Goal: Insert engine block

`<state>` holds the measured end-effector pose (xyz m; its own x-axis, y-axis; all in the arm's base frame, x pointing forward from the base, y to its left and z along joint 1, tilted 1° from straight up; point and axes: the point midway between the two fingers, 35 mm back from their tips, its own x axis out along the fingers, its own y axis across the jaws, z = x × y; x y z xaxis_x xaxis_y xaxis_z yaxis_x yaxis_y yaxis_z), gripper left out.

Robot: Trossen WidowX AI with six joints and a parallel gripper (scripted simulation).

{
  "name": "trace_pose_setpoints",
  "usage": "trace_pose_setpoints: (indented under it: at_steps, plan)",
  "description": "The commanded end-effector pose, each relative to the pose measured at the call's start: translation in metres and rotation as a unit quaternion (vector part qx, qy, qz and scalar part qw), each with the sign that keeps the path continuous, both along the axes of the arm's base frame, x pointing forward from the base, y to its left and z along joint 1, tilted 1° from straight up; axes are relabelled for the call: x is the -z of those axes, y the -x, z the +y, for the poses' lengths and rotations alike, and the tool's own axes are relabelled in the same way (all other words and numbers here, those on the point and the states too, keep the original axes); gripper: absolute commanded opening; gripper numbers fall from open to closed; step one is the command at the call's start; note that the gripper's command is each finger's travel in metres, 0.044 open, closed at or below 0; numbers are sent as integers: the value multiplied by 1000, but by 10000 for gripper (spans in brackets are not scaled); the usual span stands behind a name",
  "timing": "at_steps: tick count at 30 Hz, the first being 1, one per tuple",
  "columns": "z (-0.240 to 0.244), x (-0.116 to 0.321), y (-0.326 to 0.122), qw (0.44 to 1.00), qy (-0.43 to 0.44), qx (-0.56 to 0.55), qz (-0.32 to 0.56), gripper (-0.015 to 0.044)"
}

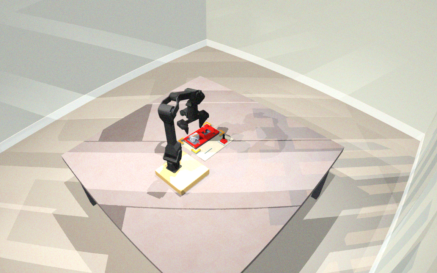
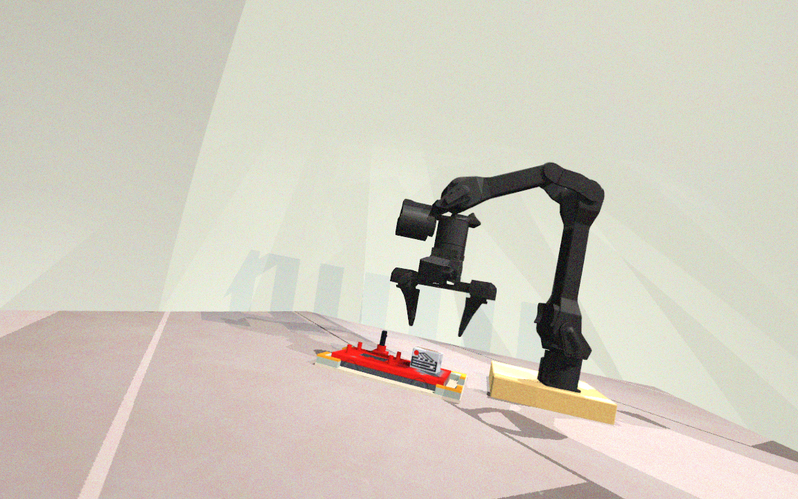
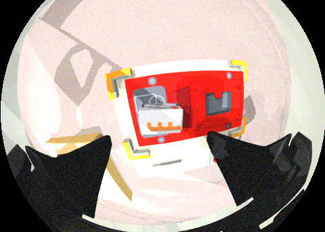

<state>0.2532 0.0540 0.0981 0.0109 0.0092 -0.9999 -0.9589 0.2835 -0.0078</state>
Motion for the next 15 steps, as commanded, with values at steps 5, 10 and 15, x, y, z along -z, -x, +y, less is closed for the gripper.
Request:
trace_pose_setpoints:
  at_steps: [5,10,15]
  plan:
    - [0,20,-2,1000,3,-1,-2,440]
    - [0,24,-3,1000,3,-1,-2,440]
    - [0,33,-3,1000,3,-1,-2,440]
